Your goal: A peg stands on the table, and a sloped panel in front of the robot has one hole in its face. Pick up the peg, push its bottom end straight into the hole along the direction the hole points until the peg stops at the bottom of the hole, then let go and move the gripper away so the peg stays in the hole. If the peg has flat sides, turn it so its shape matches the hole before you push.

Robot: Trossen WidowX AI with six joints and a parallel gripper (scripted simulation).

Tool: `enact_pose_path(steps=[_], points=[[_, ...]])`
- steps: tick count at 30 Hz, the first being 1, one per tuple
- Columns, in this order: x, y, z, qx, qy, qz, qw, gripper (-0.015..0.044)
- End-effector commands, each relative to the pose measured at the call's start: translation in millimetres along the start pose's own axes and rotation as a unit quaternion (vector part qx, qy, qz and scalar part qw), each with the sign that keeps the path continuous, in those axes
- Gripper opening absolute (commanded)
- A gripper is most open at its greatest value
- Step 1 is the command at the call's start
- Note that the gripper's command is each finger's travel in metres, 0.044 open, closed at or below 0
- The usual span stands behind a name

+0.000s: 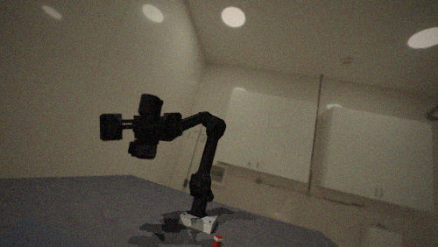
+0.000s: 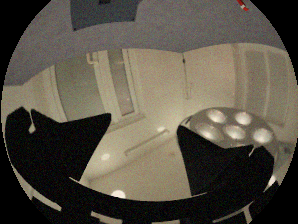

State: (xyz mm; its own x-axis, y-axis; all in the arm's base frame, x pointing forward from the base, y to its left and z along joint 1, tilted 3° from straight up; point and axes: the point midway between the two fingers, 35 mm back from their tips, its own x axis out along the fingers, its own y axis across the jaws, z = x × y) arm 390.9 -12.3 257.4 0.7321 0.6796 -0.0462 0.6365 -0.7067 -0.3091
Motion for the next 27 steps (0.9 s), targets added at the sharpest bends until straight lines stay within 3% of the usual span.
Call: enact_pose_path(steps=[1,27], points=[[1,0,0,0.002,-0.001,0.0,1.0,0.0426],[76,-37,63,0.285,-0.13,0.052,0.948,0.044]])
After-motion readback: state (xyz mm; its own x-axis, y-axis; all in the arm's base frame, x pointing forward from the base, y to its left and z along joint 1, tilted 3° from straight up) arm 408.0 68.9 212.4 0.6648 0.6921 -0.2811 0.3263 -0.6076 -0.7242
